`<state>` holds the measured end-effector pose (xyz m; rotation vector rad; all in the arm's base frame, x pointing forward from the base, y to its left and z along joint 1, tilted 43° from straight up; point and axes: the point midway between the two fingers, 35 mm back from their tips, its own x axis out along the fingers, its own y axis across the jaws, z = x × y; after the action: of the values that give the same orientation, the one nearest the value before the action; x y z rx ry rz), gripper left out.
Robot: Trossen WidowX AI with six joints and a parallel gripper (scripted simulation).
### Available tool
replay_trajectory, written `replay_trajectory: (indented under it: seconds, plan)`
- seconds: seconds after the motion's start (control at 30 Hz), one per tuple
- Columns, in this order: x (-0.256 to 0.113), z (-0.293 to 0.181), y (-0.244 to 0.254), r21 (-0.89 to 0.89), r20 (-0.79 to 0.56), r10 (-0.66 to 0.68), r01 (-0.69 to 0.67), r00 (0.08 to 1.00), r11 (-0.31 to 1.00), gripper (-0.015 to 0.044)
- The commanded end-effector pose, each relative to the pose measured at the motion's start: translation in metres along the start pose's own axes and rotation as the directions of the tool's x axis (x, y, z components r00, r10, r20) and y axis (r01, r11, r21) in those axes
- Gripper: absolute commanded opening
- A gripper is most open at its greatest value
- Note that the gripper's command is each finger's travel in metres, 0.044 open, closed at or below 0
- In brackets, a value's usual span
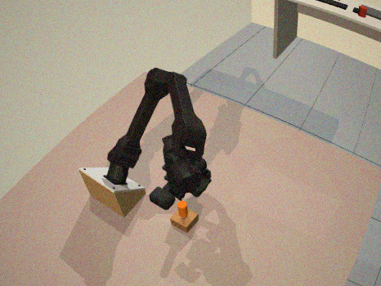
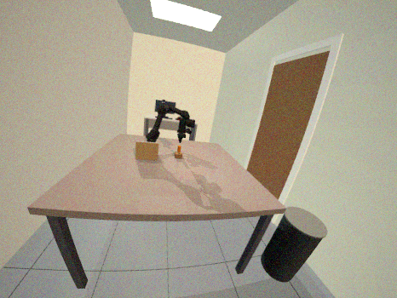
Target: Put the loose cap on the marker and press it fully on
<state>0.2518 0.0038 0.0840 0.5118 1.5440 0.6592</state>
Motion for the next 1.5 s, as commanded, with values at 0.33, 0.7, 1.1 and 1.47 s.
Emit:
replay_trajectory:
  seconds: [0.33,0.7,1.1,1.47]
  plan:
    - [0.003,0.001,0.000,-0.011,0.003,0.001,-0.001,1.000,1.000,0.0000]
    - [0.018,0.001,0.000,-0.012,0.003,0.002,-0.002,1.000,1.000,0.0000]
    - [0.035,0.001,0.000,-0.012,0.004,0.002,-0.002,1.000,1.000,0.0000]
    - [0.033,0.002,-0.001,-0.017,0.006,-0.003,0.004,1.000,1.000,0.0000]
